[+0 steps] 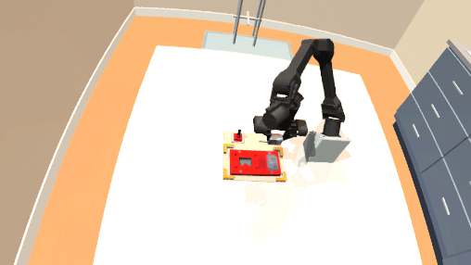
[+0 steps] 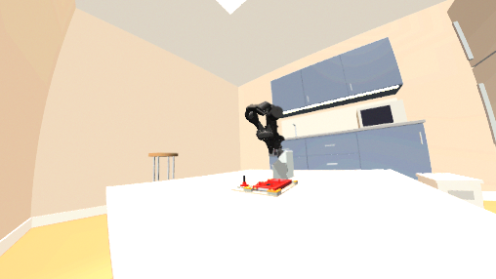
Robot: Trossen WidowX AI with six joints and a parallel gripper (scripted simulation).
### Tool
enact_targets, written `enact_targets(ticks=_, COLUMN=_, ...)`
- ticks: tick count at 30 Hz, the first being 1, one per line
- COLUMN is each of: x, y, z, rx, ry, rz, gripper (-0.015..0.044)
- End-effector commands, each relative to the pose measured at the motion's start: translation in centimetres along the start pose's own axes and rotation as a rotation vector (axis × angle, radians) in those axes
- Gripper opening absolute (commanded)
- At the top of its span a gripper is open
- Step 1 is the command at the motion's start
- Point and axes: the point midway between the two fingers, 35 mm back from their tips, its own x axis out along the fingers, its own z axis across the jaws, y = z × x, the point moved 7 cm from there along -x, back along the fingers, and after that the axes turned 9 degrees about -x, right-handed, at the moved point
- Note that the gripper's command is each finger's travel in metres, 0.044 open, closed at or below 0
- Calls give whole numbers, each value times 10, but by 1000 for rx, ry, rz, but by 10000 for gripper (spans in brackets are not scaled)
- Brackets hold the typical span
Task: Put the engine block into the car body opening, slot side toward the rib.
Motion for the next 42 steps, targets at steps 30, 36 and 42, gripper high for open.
enact_targets(ticks=30, x=48, y=-45, z=-8, rx=0, ry=-41, rz=433, gripper=0)
enact_targets(ticks=36, x=59, y=-63, z=-11, rx=-1, ry=-75, rz=635, gripper=0)
enact_targets(ticks=42, x=63, y=-71, z=-12, rx=0, ry=-107, rz=713, gripper=0)
